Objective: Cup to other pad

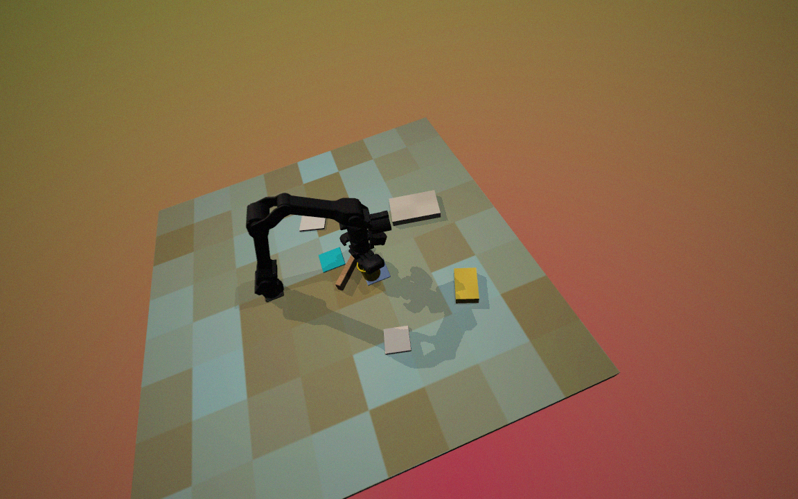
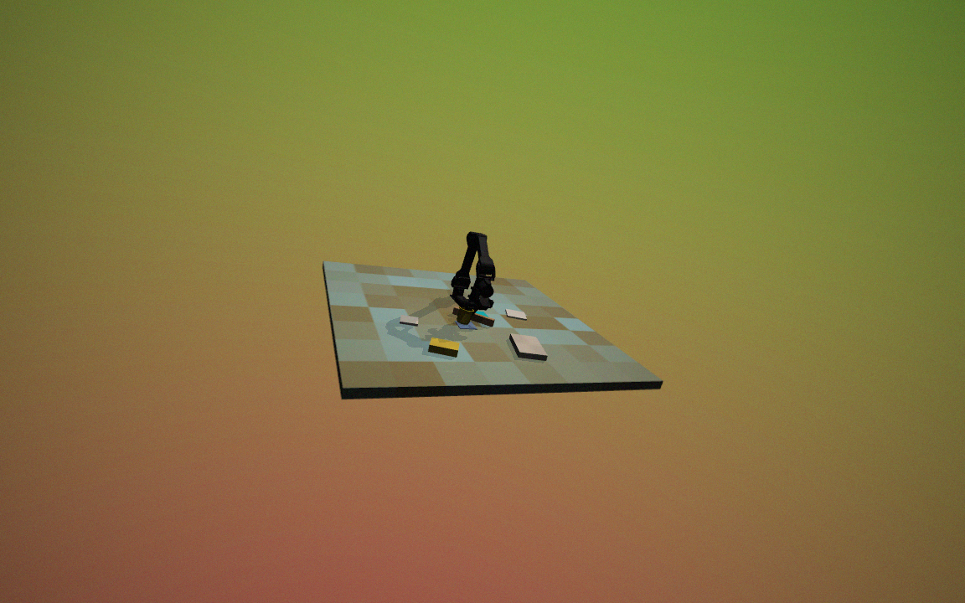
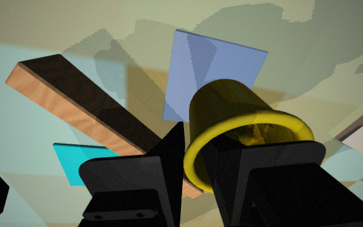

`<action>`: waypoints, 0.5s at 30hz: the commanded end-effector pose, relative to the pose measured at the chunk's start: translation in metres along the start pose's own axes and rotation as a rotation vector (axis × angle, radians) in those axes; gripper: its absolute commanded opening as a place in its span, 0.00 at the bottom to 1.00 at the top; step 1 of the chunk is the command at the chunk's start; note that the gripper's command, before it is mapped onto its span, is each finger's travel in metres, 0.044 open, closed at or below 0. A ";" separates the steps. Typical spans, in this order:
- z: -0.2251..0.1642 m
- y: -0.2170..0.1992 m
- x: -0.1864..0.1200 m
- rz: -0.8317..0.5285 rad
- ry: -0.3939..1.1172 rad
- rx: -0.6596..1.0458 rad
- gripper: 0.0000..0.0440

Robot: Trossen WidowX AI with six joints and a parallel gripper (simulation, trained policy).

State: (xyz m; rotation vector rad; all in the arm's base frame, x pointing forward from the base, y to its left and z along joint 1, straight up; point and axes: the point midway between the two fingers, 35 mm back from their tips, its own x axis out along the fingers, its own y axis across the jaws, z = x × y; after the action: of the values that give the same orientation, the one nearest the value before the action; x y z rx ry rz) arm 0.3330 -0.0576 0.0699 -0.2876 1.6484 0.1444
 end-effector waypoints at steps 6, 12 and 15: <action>-0.009 0.002 -0.018 0.009 -0.005 -0.060 0.05; -0.016 0.010 -0.037 0.017 -0.020 -0.096 0.07; -0.017 0.016 -0.046 0.018 -0.028 -0.114 0.08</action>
State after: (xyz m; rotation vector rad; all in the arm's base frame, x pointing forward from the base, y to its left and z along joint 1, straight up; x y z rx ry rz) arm 0.3153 -0.0466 0.1068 -0.3456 1.6401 0.2433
